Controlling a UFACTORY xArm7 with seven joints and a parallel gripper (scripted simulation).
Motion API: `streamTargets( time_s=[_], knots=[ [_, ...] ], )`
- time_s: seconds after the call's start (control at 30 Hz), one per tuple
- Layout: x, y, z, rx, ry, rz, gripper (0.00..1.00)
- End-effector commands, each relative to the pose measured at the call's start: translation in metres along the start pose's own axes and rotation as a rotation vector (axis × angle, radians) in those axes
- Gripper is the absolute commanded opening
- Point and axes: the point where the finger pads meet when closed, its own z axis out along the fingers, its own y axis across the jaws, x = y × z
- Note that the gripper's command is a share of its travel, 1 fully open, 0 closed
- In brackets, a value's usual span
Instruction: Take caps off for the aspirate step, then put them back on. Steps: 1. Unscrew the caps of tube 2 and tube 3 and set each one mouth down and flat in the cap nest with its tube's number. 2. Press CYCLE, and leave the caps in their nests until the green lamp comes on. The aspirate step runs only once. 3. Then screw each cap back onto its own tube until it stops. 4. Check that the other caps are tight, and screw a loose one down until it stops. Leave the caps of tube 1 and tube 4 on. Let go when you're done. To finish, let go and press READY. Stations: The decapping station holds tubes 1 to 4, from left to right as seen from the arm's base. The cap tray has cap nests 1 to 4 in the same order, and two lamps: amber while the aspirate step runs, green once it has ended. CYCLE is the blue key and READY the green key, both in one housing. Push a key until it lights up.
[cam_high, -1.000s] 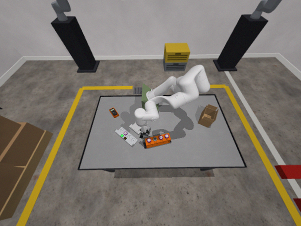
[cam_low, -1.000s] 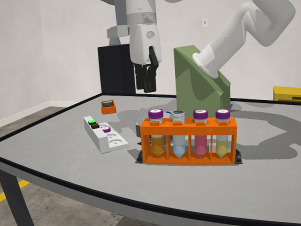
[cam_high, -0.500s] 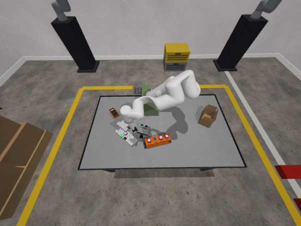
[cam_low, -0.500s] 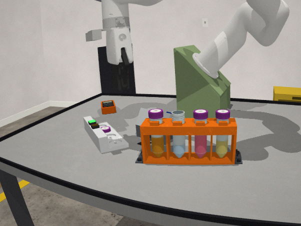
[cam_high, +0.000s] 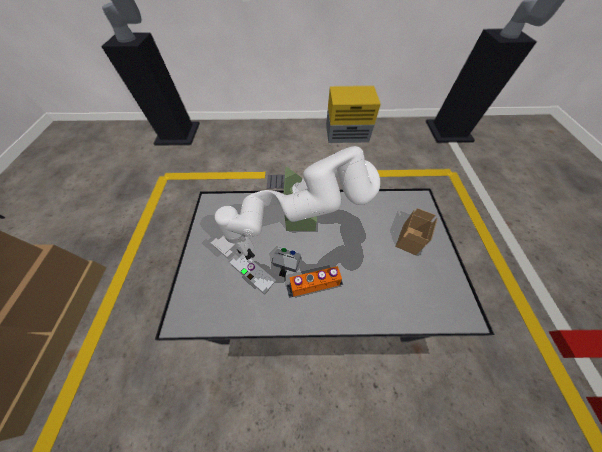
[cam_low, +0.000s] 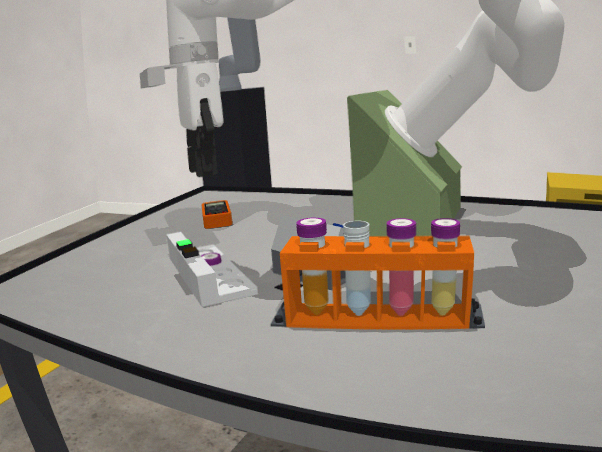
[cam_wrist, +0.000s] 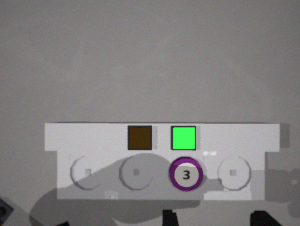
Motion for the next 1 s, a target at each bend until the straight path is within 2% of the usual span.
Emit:
streamTargets(
  time_s=[0.0,0.23,0.73,0.8,0.97],
  knots=[
    [0.006,0.003,-0.003,0.0,0.003,-0.003,0.46],
    [0.006,0.003,0.002,0.0,0.003,-0.003,0.46],
    [0.006,0.003,0.077,0.0,0.003,-0.004,0.46],
    [0.006,0.003,0.077,0.0,0.003,-0.004,0.46],
    [0.006,0.003,0.103,0.0,0.003,-0.004,0.46]
  ],
)
